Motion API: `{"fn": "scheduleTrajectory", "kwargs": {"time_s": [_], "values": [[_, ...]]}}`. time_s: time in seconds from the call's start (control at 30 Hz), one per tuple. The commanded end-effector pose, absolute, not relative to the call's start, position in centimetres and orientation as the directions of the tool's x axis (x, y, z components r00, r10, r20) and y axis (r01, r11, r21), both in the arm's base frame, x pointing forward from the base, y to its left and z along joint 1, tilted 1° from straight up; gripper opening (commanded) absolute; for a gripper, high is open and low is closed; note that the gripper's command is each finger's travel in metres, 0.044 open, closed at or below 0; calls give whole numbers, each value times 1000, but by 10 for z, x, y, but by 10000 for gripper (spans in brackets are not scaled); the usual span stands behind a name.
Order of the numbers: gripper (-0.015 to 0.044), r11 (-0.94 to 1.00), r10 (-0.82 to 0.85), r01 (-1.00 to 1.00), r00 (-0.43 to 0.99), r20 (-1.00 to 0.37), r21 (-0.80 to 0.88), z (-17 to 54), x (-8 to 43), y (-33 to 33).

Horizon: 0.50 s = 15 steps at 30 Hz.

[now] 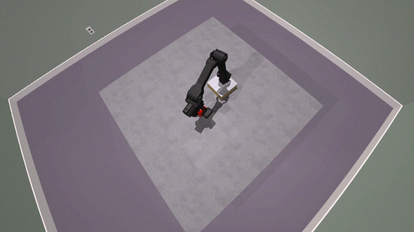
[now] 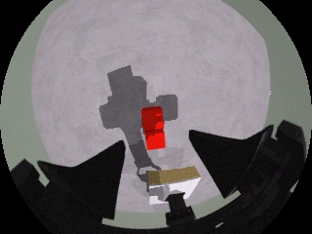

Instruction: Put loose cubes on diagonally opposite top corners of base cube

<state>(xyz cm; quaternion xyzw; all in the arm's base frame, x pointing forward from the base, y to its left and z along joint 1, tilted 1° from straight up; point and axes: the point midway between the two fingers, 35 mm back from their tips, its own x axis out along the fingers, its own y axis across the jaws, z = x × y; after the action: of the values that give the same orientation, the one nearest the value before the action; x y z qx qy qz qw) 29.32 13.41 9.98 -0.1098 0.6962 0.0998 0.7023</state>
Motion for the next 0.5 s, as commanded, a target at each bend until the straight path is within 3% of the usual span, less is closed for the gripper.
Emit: {"fn": "scheduleTrajectory", "kwargs": {"time_s": [0.0, 0.33, 0.47], "values": [[400, 956, -9, -293, 20, -1000, -14, 106, 295, 135], [400, 956, -11, -293, 13, -1000, -15, 105, 293, 136], [400, 956, -7, -293, 11, -1000, -10, 105, 266, 178]]}}
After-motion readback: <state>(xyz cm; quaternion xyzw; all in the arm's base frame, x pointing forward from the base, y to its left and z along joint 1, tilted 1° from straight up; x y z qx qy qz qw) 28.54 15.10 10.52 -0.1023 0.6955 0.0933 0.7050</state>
